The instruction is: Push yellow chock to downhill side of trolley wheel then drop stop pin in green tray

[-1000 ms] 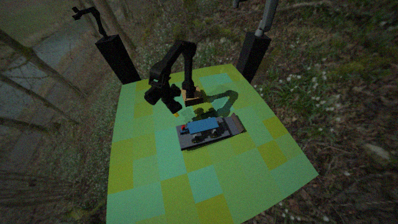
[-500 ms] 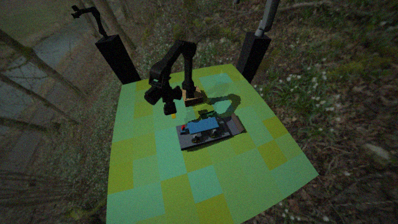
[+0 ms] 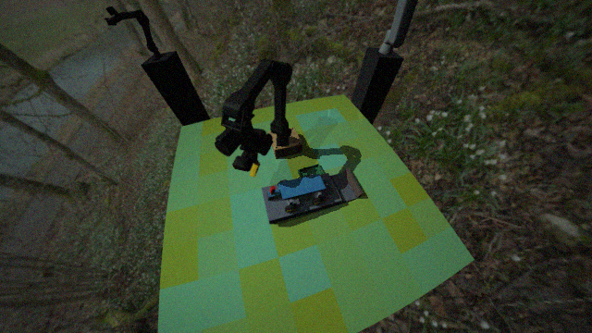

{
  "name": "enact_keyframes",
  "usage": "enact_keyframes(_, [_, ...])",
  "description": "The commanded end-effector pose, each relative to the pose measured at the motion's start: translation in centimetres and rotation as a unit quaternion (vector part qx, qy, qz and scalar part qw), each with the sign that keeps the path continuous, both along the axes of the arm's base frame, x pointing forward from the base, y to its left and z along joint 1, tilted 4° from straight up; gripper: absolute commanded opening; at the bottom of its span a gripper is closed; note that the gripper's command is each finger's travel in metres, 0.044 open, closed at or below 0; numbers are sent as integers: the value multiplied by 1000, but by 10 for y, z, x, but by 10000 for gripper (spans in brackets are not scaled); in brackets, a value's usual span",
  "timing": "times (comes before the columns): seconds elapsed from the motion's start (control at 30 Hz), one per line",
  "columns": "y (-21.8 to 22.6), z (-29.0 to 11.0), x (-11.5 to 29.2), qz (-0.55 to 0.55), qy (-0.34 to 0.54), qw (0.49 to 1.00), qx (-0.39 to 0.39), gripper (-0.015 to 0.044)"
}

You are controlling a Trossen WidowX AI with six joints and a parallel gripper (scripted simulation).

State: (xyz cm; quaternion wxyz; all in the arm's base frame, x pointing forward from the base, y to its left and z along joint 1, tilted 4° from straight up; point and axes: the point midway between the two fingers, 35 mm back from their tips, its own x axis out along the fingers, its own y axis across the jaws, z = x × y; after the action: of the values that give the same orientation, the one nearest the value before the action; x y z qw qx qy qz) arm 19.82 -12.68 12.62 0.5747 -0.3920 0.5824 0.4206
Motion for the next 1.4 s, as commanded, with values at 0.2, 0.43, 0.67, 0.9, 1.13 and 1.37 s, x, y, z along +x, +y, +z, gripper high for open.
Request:
enact_keyframes(0.2, [0,1,-1,-174,6,985,-7,0])
enact_keyframes(0.43, [-1,1,-1,-289,10,957,-11,0])
enact_keyframes(0.67, [-1,1,-1,-399,13,917,-14,0])
enact_keyframes(0.9, [-1,1,-1,-494,16,869,-17,0])
enact_keyframes(1.13, [0,1,-1,-496,17,868,-17,0])
enact_keyframes(1.37, [25,0,2,-498,17,867,-16,0])
